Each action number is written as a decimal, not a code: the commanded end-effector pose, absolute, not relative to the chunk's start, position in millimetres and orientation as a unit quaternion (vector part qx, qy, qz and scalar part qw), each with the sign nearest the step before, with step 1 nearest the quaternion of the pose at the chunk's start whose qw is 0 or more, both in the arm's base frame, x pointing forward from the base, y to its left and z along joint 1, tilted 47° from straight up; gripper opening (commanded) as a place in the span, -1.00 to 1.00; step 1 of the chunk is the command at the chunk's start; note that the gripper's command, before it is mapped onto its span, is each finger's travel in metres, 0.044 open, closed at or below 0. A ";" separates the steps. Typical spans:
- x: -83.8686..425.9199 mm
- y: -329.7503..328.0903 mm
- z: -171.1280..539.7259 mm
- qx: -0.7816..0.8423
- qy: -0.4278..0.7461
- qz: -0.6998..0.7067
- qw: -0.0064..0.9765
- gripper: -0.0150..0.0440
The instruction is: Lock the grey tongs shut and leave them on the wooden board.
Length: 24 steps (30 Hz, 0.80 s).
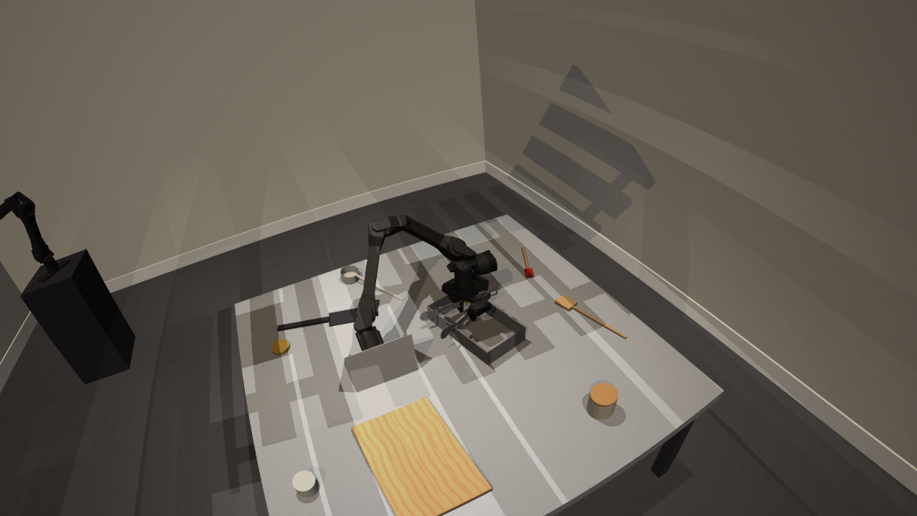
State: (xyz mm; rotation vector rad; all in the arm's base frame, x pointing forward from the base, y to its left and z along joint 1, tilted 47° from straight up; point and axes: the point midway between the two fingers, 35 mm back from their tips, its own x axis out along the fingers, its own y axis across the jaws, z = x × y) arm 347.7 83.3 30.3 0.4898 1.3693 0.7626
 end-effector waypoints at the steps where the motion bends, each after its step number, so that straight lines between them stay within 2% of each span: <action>1: 347.8 83.1 30.6 0.218 0.610 0.340 0.682 0.40; 24: 347.8 83.1 30.6 0.218 0.610 0.340 0.682 -0.12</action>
